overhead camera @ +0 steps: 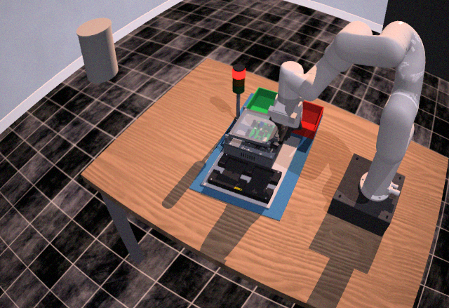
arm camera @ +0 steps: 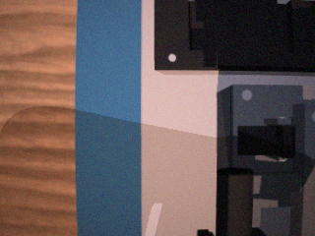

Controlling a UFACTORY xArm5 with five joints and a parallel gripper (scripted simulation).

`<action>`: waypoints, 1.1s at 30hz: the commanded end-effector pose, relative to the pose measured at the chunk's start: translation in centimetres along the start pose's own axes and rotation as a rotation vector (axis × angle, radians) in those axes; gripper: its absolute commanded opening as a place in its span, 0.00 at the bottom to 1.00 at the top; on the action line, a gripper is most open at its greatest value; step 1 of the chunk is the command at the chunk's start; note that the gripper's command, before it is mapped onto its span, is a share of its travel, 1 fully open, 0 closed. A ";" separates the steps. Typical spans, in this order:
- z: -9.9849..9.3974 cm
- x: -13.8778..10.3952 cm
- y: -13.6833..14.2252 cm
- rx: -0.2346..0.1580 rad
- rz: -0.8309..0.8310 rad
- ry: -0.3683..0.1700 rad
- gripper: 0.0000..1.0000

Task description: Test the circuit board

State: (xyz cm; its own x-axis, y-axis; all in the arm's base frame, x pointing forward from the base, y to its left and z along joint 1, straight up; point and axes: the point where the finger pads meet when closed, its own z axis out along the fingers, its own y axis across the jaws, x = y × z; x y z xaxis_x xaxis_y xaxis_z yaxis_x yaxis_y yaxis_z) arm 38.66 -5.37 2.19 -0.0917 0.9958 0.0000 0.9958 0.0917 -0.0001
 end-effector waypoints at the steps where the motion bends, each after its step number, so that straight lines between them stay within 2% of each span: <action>1: -0.1 0.0 0.1 -0.003 0.000 -0.001 0.00; 24: -0.5 0.0 0.2 -0.003 0.000 -0.001 0.00; 33: -3.0 0.0 0.5 -0.003 0.000 -0.001 0.00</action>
State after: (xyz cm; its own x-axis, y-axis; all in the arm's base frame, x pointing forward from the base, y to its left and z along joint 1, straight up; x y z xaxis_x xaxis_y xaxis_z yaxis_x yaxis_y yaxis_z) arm 38.83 -5.35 3.92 -0.0916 0.9958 0.0002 0.9958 0.0916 -0.0011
